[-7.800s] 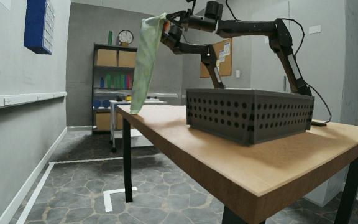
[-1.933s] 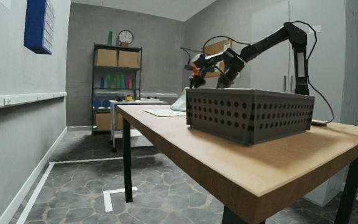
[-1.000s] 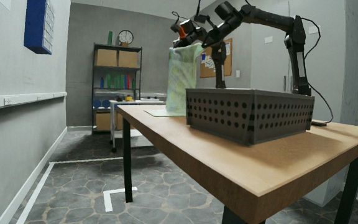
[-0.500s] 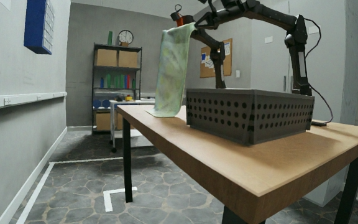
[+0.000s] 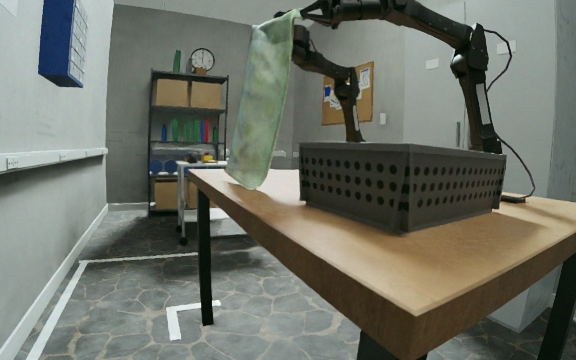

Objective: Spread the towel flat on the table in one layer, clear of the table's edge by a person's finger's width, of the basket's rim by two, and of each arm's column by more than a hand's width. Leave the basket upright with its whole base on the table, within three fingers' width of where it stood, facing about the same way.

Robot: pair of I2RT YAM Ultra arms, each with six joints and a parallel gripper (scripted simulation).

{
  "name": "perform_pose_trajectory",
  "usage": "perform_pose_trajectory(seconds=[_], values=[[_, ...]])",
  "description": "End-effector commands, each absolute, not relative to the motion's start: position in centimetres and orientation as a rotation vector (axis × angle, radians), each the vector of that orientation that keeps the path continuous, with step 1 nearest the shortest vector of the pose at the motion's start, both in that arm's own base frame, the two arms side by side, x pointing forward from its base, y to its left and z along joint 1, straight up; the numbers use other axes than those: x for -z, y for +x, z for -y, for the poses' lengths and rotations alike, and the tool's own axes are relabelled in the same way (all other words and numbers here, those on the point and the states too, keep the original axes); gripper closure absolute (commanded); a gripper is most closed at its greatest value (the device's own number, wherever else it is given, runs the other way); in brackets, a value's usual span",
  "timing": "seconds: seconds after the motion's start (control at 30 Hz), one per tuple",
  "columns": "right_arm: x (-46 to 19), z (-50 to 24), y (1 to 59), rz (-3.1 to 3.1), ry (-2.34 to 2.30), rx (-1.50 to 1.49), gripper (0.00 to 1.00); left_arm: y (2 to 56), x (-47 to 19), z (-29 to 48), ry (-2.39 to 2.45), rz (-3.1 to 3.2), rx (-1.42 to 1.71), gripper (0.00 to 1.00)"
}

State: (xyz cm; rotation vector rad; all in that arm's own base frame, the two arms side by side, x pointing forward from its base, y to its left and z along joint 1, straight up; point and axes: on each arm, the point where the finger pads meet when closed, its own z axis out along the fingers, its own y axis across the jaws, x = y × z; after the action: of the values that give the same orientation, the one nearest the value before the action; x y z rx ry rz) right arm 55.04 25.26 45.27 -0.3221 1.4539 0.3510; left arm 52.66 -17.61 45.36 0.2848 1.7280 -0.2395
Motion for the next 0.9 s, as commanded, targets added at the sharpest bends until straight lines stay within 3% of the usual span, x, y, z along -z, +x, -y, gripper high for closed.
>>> perform_pose_trajectory(seconds=[0.0,0.67,0.87], values=[[-49.3,-26.6,56.6,-1.207,-0.262,-0.381,1.00,54.2,-48.6,15.9,0.234,-1.663,0.212,1.00],[-49.9,-26.9,58.3,-1.061,-0.225,-0.388,1.00,54.2,-51.6,14.9,0.202,-1.545,0.207,1.00],[-48.8,-26.6,57.7,-1.116,-0.237,-0.383,1.00,54.6,-48.5,15.0,0.214,-1.626,0.201,1.00]])
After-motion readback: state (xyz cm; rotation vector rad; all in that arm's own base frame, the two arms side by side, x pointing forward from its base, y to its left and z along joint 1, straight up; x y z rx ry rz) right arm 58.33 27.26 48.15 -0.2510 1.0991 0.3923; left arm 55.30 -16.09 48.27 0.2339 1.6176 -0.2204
